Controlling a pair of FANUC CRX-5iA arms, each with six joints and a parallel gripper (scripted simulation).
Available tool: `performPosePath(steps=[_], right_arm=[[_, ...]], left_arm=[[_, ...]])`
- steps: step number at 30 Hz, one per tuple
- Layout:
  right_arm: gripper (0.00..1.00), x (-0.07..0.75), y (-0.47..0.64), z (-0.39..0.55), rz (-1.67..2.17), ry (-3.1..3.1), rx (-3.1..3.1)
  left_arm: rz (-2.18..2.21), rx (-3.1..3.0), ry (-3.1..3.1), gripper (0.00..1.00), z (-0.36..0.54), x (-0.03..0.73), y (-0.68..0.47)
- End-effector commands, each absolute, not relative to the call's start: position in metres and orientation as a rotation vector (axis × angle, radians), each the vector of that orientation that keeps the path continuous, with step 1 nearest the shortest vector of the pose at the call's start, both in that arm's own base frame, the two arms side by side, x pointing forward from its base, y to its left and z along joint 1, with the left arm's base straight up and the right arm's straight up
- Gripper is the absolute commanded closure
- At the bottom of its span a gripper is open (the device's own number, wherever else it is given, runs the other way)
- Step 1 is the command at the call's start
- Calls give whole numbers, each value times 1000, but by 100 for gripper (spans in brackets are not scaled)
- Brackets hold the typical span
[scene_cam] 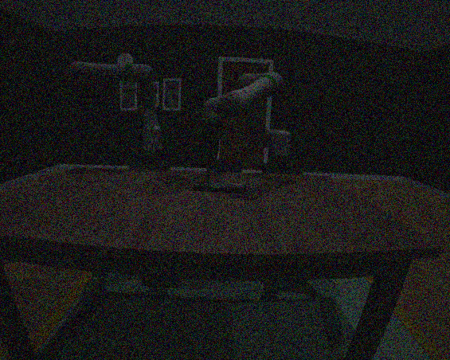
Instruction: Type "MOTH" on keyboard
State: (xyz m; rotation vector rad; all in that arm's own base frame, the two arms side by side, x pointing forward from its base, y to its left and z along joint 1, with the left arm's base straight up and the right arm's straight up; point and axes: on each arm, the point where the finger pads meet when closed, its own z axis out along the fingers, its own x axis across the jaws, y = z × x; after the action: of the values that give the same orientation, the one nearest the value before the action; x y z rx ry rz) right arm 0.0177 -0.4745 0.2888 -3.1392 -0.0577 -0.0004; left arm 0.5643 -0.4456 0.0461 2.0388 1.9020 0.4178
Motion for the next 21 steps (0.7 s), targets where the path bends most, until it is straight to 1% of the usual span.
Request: performPosePath(steps=[1, 21], right_arm=[[0, 17, -475, 290, 0, -58, -3141], [0, 17, -475, 290, 0, -58, -3141]], left_arm=[[422, 2038, 1905, 100, 47, 570, -477], [422, 2038, 1905, 100, 43, 571, -493]])
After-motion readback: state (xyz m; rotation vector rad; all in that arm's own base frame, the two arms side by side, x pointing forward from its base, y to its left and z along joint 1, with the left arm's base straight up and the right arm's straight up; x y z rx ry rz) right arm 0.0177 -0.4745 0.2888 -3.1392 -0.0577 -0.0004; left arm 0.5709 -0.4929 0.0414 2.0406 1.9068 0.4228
